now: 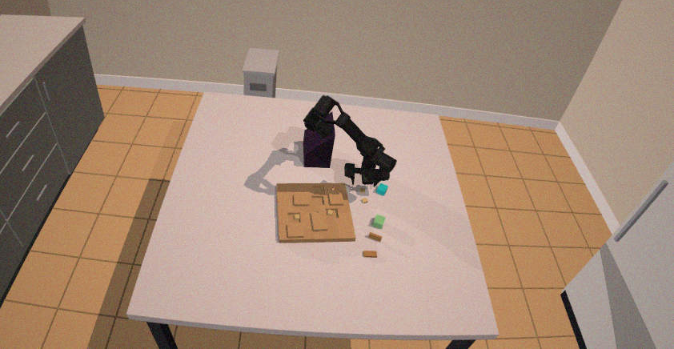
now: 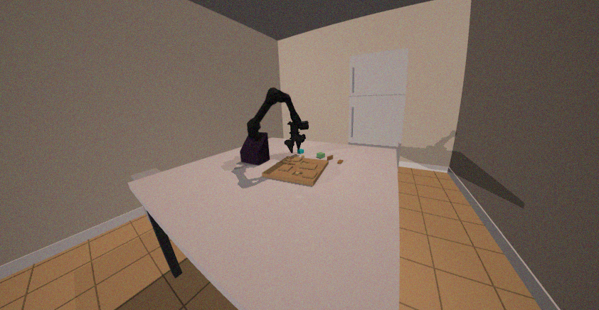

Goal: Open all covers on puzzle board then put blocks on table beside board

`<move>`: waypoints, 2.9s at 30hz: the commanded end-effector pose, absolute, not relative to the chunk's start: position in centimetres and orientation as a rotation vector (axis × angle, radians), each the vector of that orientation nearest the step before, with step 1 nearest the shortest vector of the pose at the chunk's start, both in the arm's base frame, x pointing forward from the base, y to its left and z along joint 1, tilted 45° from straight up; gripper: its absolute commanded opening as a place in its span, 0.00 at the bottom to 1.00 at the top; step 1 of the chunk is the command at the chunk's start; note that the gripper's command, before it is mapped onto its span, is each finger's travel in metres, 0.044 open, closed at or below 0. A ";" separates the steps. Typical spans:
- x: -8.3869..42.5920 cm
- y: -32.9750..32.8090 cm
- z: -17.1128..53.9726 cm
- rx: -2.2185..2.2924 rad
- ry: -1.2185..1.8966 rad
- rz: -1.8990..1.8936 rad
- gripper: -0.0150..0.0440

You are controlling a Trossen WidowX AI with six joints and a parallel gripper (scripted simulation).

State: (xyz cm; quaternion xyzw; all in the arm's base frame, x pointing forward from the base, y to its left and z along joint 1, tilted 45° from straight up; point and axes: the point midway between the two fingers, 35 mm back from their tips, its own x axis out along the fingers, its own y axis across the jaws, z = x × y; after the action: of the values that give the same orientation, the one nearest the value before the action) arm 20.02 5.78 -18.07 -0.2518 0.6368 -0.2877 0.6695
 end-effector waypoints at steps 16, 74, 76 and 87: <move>20.4 9.0 -14.6 -0.583 1.446 -0.615 0.87; 36.2 -6.2 1.8 -1.602 1.699 0.503 0.25; 36.3 -7.1 2.5 -1.639 1.704 0.541 0.25; 36.6 -11.1 6.0 -1.805 1.730 0.728 0.25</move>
State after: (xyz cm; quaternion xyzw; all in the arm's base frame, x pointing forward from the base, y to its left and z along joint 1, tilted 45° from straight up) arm 36.35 -10.37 4.92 -0.6584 0.6474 0.2584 0.2839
